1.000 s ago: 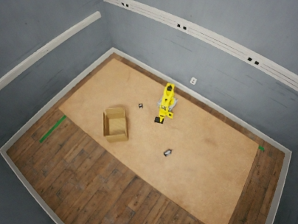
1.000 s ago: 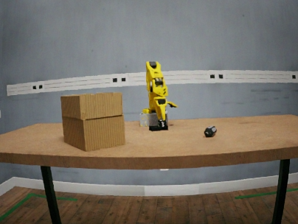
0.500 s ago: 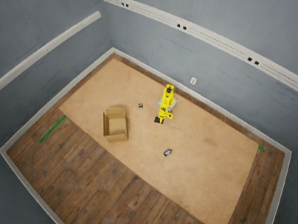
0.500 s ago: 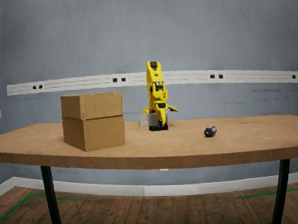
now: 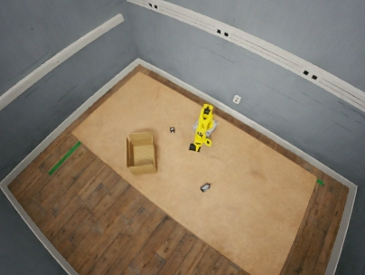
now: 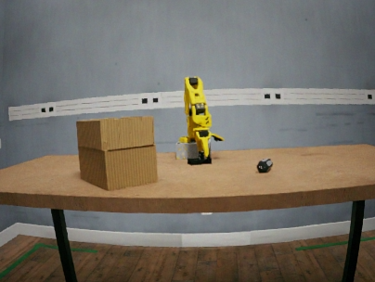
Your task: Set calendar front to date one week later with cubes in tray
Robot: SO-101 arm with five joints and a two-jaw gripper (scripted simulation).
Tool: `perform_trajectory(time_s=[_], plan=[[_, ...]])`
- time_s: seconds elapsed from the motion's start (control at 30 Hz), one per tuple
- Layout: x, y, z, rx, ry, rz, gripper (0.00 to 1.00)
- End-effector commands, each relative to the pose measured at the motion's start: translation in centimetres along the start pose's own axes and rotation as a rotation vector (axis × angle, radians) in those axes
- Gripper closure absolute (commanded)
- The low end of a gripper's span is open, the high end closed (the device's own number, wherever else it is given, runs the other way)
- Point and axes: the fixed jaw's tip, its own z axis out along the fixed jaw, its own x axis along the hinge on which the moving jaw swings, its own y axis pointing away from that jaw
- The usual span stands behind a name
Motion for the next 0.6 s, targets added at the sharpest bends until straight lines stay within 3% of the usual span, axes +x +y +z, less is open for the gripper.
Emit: perform_trajectory(time_s=[0.0,0.57], plan=[[-0.19,0.4,0.24,-0.018,-0.003,-0.006,0.65],[-0.19,-0.1,0.24,-0.018,-0.003,-0.006,0.72]])
